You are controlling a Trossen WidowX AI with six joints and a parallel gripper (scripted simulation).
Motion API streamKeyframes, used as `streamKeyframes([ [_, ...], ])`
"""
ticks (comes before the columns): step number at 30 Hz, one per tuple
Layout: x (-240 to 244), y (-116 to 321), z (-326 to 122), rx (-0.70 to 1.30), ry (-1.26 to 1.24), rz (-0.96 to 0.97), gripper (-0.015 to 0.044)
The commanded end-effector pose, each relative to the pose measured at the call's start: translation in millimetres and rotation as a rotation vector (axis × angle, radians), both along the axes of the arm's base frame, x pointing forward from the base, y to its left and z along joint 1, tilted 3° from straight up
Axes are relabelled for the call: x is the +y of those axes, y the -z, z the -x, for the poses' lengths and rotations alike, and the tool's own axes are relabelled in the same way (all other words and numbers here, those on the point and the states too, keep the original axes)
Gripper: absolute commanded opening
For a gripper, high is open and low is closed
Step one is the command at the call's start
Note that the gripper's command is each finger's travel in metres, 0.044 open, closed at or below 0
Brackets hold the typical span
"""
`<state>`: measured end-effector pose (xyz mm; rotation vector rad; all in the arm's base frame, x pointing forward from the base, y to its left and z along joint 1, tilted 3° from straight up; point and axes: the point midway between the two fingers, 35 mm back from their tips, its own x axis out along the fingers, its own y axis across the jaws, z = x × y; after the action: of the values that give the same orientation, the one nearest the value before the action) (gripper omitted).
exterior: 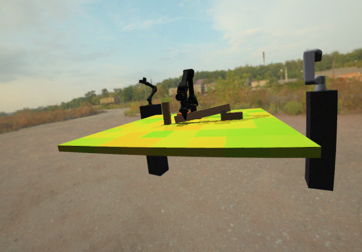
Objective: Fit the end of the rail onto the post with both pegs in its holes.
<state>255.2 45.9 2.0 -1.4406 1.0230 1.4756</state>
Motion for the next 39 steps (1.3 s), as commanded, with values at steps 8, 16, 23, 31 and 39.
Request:
streamKeyframes([
  [8,-0.2,-4.5,-0.3,0.001,-0.002,-0.004,0.0000],
  [16,0.0,-8.6,-1.2,0.001,-0.002,-0.004,0.0000],
  [23,0.3,-12.1,-2.0,0.001,-0.002,-0.004,0.0000],
  [31,0.4,-16.1,-2.8,0.001,-0.002,-0.004,0.0000],
  [39,0.5,-20.1,-3.2,0.001,-0.002,-0.004,0.0000],
])
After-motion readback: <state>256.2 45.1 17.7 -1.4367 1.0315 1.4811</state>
